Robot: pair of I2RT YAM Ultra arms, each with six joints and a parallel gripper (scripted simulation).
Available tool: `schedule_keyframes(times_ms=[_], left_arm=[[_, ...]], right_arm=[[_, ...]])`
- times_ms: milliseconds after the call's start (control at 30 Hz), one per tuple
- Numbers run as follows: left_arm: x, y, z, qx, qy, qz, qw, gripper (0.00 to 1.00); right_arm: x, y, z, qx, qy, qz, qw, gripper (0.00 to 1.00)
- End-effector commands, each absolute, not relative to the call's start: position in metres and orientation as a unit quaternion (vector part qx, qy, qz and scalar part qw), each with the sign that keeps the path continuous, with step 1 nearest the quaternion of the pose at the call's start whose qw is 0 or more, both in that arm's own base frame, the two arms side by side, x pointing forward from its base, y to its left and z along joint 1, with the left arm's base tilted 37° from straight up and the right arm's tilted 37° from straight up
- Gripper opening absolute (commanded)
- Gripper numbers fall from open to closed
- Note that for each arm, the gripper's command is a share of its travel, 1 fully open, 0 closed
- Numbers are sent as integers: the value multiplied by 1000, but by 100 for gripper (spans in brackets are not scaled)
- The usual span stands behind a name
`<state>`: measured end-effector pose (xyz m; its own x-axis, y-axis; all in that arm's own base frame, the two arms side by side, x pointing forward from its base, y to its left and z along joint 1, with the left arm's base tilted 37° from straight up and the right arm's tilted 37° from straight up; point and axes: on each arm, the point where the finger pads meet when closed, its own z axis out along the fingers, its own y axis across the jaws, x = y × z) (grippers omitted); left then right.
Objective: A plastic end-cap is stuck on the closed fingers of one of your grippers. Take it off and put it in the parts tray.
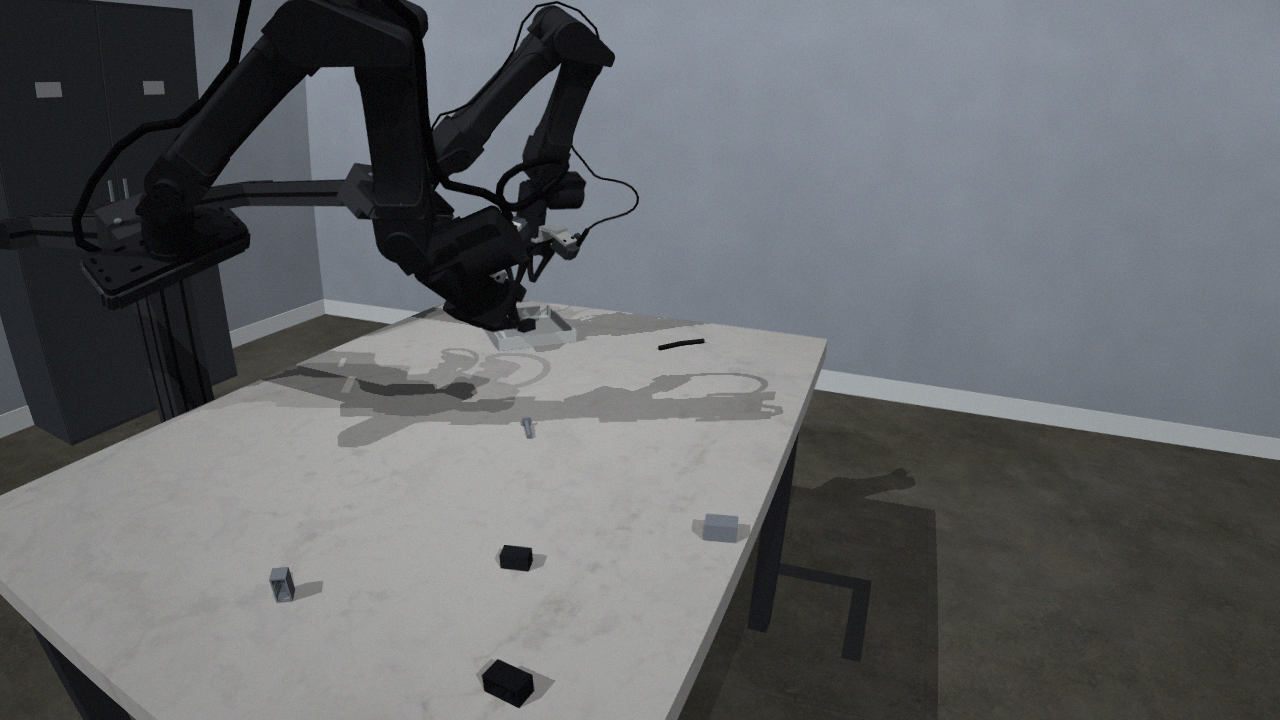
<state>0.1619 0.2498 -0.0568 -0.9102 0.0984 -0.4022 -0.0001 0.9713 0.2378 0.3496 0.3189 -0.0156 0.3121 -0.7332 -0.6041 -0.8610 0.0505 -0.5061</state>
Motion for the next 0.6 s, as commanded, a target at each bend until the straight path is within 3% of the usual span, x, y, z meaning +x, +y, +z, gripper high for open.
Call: schedule_keyframes(times_ms=[0,300,567], left_arm=[[155,244,-35,-11,942,87,324,60],[118,226,-34,-106,906,33,410,60],[88,221,-26,-185,859,10,478,60]], right_arm=[[397,270,48,-566,650,53,505,0],[440,134,109,-366,735,4,571,0],[430,-6,161,-154,760,-50,630,0]])
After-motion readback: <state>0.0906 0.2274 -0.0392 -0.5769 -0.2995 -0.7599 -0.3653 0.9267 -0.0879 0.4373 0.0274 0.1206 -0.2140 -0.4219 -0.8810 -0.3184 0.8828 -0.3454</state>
